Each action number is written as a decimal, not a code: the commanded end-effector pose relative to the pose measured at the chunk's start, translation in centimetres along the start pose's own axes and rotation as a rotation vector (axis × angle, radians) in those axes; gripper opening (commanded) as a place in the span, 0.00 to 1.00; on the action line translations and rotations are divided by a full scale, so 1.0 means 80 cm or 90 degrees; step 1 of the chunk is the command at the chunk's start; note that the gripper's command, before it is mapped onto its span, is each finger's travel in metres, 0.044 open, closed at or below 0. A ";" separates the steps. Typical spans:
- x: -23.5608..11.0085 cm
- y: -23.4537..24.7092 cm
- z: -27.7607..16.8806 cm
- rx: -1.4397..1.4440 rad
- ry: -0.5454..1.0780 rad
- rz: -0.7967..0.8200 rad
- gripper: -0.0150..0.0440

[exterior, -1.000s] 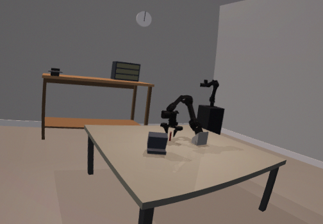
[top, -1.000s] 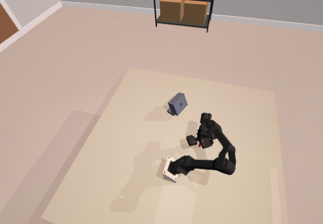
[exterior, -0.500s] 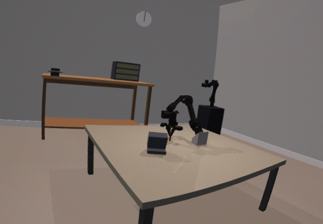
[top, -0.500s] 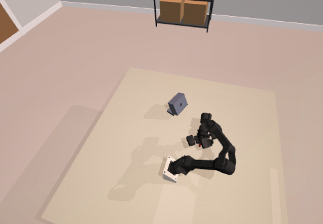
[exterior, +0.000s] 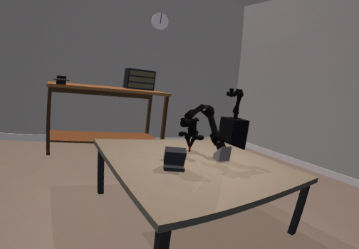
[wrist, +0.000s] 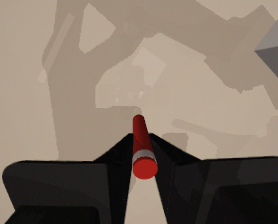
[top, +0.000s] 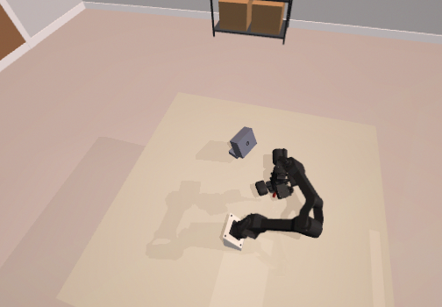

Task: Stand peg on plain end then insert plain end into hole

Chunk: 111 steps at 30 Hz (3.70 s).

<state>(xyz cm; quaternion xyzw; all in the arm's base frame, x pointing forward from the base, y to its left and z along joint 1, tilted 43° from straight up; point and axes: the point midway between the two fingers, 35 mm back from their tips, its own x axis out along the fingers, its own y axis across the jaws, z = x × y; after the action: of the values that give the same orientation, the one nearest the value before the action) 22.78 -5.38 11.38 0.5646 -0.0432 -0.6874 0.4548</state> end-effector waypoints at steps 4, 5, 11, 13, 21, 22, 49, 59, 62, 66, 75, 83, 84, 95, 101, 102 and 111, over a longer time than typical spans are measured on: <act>-0.031 0.000 -0.002 0.002 0.000 -0.001 0.25; -0.035 0.000 -0.002 0.002 0.000 0.000 0.25; -0.050 -0.001 -0.002 0.003 0.000 -0.002 0.25; -0.049 -0.002 -0.004 0.006 0.002 -0.009 0.25; -0.046 -0.007 -0.018 0.029 0.022 -0.059 0.25; -0.045 -0.007 -0.020 0.032 0.025 -0.065 0.25; -0.039 -0.014 -0.075 0.106 0.115 -0.226 0.25; -0.039 -0.011 -0.097 0.132 0.156 -0.279 0.25; -0.039 -0.010 -0.103 0.139 0.169 -0.295 0.25; -0.039 -0.008 -0.112 0.149 0.187 -0.315 0.25; -0.040 -0.002 -0.131 0.169 0.229 -0.358 0.25; -0.042 0.005 -0.148 0.186 0.269 -0.394 0.25; -0.042 0.006 -0.150 0.188 0.274 -0.398 0.25; -0.045 0.019 -0.171 0.209 0.332 -0.443 0.25; -0.047 0.028 -0.182 0.220 0.366 -0.466 0.25; -0.047 0.029 -0.183 0.222 0.371 -0.470 0.25; -0.049 0.043 -0.198 0.235 0.424 -0.500 0.25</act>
<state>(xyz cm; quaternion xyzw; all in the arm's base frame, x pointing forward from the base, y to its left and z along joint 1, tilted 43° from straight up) 36.85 2.44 10.32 0.7890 0.1877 -0.5826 0.0531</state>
